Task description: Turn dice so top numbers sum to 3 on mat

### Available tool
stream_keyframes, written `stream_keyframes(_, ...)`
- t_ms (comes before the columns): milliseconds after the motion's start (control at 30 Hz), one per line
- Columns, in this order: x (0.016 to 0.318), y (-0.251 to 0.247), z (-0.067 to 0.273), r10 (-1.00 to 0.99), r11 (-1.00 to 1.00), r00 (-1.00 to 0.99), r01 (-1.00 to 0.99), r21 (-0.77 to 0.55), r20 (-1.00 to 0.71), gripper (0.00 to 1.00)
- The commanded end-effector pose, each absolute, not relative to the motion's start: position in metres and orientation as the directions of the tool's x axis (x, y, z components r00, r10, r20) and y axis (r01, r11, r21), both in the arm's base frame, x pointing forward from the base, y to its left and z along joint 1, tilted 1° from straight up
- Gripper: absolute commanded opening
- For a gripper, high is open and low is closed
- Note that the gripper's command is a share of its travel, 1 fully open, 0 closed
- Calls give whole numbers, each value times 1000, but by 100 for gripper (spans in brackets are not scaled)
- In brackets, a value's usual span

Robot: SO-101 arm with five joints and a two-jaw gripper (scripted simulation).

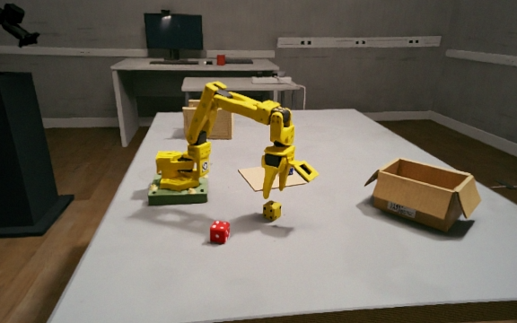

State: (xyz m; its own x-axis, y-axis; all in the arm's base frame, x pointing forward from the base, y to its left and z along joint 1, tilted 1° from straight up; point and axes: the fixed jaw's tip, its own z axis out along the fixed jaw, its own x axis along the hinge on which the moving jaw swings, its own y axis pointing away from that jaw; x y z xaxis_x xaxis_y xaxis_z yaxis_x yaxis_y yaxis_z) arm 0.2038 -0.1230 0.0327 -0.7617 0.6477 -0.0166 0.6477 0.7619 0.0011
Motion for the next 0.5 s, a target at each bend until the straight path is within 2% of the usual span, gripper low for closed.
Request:
stream_keyframes(0,202,-120,24,650,760,-760,650,-1,7,35)
stream_keyframes(467,203,-120,0,650,760,-760,650,-1,7,35)
